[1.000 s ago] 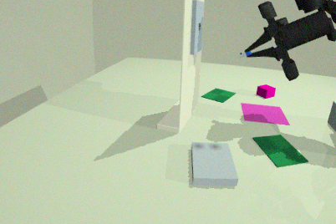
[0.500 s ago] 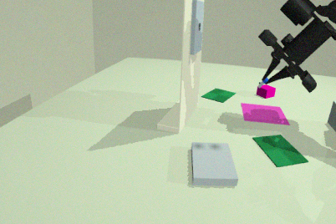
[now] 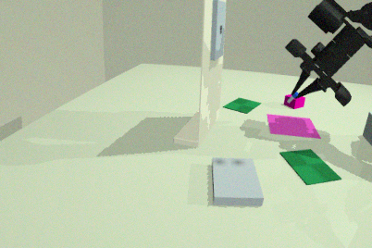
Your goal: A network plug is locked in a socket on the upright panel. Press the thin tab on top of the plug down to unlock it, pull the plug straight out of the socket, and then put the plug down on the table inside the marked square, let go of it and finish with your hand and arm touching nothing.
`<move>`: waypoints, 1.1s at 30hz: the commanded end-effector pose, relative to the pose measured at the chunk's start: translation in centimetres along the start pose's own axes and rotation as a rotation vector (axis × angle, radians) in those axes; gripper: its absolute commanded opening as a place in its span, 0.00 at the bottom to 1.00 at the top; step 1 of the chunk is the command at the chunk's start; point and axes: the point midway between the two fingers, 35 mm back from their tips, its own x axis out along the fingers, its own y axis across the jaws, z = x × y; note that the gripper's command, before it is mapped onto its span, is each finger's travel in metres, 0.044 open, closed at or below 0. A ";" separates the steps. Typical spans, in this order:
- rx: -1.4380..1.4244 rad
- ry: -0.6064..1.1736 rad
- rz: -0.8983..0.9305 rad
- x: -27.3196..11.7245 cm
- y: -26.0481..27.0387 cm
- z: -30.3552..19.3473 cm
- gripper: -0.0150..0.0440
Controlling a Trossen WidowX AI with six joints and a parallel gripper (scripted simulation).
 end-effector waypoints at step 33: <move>0.000 -0.004 -0.012 3.4 -2.7 0.1 0.25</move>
